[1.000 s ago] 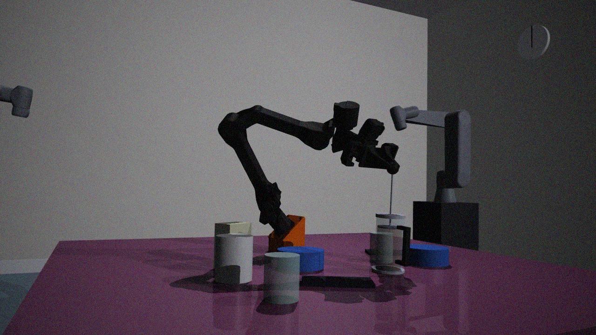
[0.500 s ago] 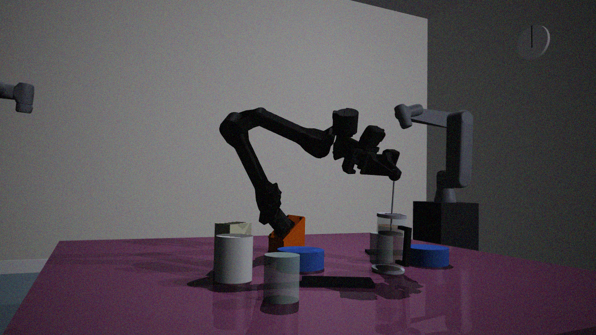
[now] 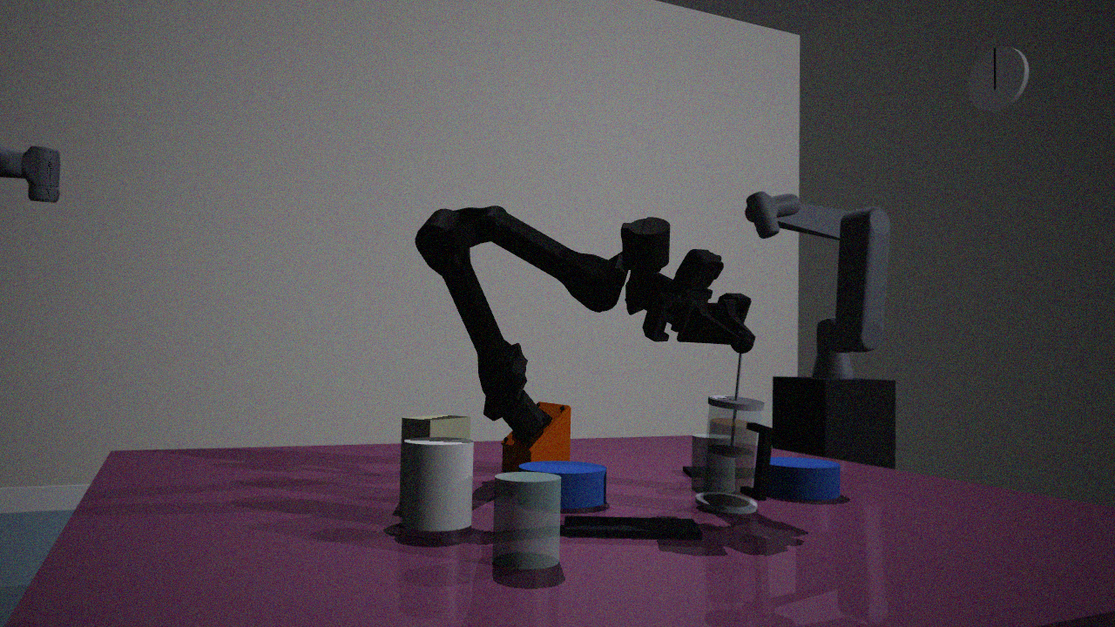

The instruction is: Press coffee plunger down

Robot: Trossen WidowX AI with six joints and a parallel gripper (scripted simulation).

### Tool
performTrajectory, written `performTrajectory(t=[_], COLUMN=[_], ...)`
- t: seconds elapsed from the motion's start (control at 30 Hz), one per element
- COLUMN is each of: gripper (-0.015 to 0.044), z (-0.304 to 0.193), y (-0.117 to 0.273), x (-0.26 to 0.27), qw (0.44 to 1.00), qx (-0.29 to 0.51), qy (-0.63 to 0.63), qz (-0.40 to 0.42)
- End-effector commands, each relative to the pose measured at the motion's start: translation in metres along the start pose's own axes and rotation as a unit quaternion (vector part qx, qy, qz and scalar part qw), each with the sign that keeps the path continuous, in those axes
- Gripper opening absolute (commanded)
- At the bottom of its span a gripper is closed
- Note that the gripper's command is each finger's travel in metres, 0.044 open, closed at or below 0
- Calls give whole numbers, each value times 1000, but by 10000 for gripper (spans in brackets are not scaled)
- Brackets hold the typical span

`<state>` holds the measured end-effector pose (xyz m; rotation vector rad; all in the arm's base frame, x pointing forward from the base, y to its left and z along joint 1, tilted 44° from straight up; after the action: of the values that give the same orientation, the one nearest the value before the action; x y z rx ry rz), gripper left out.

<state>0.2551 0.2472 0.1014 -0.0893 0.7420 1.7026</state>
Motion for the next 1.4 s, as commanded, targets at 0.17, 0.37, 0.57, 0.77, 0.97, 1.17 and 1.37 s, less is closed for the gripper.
performTrajectory(t=[0.17,0.37,0.57,0.77,0.97,1.17,1.37], gripper=[124,124,124,124,124,124,124], z=[-34,-32,-31,-30,-30,-30,-30], y=[-19,-22,-23,-23,-24,-24,-24], x=[-10,-9,-8,-7,-7,-6,-5], qw=[998,998,998,998,998,998,998], qx=[46,46,46,46,46,46,46], qy=[28,28,28,28,28,28,28], qz=[-19,-19,-19,-19,-19,-19,-19])
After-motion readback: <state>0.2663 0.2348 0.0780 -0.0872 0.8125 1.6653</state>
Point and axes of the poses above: the point midway between the two fingers, 35 mm back from their tips, its own y axis back along the fingers, its own x axis across the jaws, z = x × y, the point moved 9 cm from there along y, back along the fingers, and after that the axes turned 15 degrees about -y, right-handed, at the moved point
